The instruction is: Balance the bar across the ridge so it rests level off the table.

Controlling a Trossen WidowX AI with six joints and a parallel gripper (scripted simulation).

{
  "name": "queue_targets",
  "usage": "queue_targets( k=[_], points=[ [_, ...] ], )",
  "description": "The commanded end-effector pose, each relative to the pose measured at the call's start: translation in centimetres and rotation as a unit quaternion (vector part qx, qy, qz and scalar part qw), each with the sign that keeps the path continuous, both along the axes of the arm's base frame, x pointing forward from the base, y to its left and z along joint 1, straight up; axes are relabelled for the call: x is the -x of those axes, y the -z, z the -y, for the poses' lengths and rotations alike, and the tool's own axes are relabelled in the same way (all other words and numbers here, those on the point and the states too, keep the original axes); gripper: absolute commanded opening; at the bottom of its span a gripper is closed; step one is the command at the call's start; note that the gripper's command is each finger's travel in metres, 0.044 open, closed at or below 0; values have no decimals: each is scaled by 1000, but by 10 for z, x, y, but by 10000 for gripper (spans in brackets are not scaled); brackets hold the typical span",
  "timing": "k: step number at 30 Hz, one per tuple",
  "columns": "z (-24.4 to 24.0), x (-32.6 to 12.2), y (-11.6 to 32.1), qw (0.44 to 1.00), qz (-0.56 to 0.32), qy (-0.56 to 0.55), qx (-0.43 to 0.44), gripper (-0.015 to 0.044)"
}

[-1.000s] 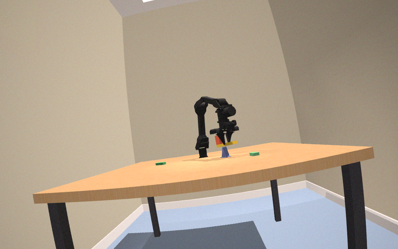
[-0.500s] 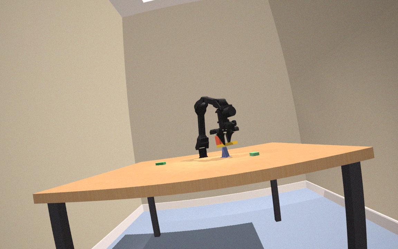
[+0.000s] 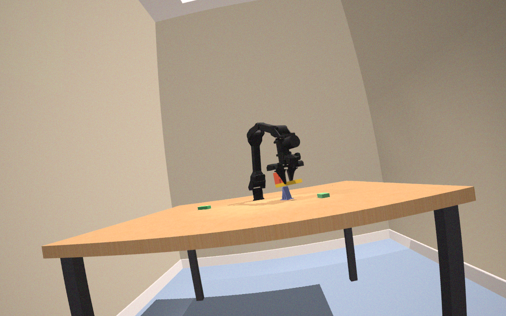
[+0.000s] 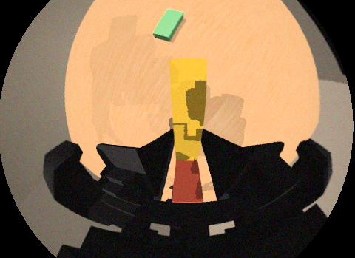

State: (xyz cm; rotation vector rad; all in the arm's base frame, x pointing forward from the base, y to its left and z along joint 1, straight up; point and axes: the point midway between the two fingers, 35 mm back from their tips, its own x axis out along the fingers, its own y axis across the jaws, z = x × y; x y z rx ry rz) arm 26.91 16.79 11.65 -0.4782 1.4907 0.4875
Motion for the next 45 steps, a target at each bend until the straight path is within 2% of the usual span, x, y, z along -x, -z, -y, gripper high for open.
queue_targets(
  k=[1, 45],
  points=[
    [0, 0, 1, 1000, 0, -2, 0, 0],
    [0, 0, 5, 1000, 0, -2, 0, 0]
  ],
)
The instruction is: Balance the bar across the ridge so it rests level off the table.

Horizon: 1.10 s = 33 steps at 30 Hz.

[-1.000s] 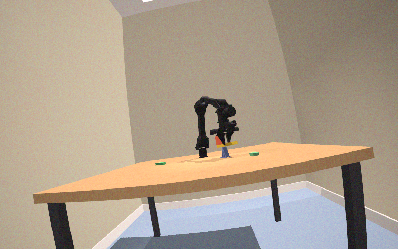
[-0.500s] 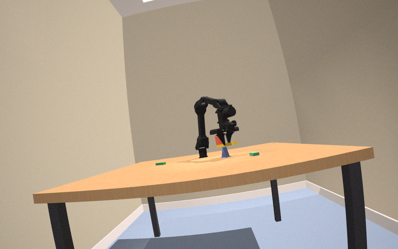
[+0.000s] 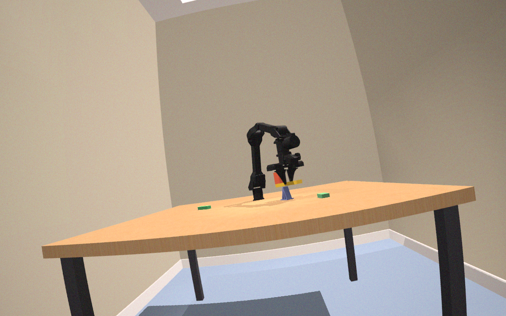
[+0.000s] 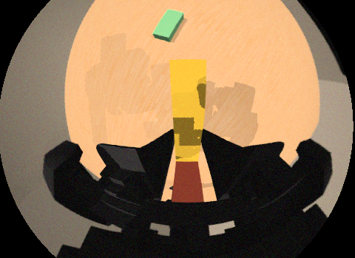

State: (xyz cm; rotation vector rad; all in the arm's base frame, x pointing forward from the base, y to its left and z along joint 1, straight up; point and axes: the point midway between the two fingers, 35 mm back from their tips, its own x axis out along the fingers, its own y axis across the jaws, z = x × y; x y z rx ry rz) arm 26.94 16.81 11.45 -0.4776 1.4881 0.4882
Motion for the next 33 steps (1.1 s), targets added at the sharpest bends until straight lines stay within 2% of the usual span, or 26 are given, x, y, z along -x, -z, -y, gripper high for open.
queue_targets(
  k=[1, 33],
  points=[
    [0, 0, 3, 1000, -1, -1, 1, 0],
    [0, -1, 1, 1000, -1, -1, 1, 0]
  ],
)
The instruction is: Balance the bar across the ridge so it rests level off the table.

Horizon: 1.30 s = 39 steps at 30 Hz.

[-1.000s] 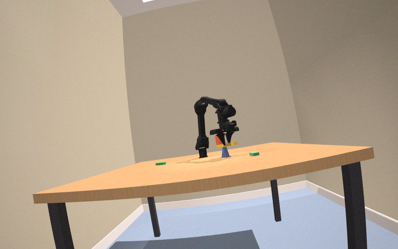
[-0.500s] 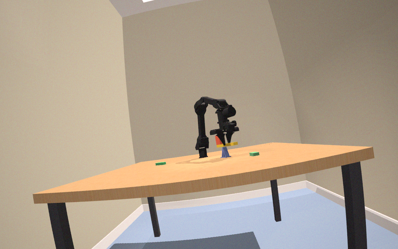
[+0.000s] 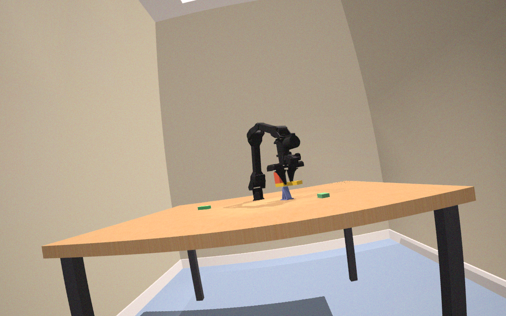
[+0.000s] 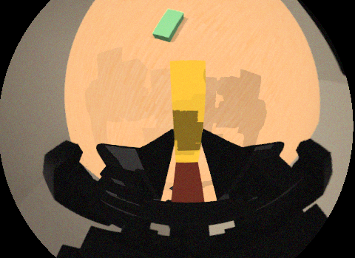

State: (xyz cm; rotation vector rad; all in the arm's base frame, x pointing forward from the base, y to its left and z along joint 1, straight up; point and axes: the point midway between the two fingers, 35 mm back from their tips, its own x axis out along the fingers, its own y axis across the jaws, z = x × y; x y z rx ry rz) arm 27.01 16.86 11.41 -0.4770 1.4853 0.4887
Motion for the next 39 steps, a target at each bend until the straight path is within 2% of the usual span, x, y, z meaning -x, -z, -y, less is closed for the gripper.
queue_targets(
  k=[1, 32, 38, 39],
  points=[
    [0, 0, 1, 1000, -3, -1, 1, 0],
    [0, 0, 0, 1000, 0, 0, 0, 0],
    [0, 0, 0, 1000, 0, 0, 0, 158],
    [0, 0, 0, 1000, 0, 0, 0, 167]
  ],
)
